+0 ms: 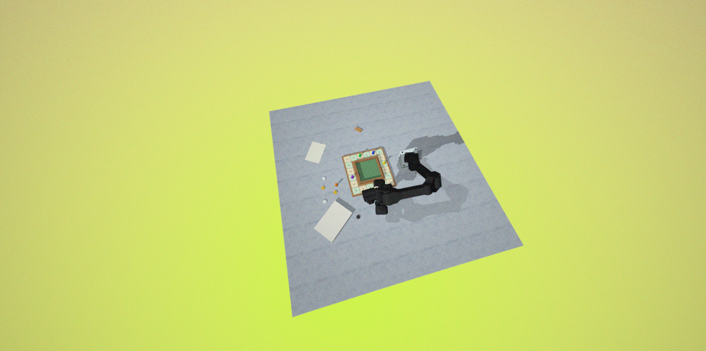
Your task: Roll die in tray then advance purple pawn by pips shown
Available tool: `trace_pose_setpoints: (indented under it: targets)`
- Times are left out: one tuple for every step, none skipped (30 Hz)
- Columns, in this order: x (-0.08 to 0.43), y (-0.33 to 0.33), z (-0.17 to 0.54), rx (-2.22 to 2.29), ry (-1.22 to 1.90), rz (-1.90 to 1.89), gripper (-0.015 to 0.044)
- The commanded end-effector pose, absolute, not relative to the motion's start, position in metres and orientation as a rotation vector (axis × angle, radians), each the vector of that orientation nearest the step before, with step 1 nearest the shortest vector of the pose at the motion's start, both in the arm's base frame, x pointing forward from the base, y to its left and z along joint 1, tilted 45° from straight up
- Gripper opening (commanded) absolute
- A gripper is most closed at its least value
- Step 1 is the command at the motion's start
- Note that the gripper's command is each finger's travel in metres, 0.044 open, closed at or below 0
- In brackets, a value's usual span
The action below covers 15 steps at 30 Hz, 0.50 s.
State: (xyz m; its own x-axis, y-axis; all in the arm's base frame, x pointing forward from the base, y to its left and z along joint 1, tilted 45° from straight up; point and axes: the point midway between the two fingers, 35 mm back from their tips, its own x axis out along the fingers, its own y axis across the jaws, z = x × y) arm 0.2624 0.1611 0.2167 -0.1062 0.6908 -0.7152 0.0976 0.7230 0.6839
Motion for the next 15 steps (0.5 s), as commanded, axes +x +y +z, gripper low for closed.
trace_pose_setpoints:
  targets:
    - [0.261,0.148,0.234,0.653,1.622,0.575,0.0]
    - [0.261,0.146,0.236,0.654,1.622,0.575,0.0]
    - [0.261,0.146,0.237,0.654,1.622,0.575,0.0]
    - [0.261,0.146,0.237,0.654,1.622,0.575,0.0]
    - [0.261,0.145,0.236,0.658,1.624,0.57,0.0]
    - [0.263,0.143,0.233,0.67,1.63,0.556,0.0]
    - [0.265,0.141,0.229,0.69,1.64,0.531,0.0]
    - [0.268,0.137,0.224,0.713,1.652,0.501,0.0]
    - [0.271,0.134,0.218,0.737,1.664,0.471,0.0]
    - [0.273,0.13,0.213,0.761,1.675,0.441,0.0]
    - [0.276,0.127,0.208,0.785,1.686,0.411,0.0]
    - [0.278,0.123,0.203,0.809,1.696,0.381,0.0]
    - [0.28,0.12,0.197,0.833,1.706,0.351,0.0]
    - [0.282,0.116,0.192,0.858,1.716,0.32,0.0]
    - [0.284,0.112,0.187,0.882,1.726,0.29,0.0]
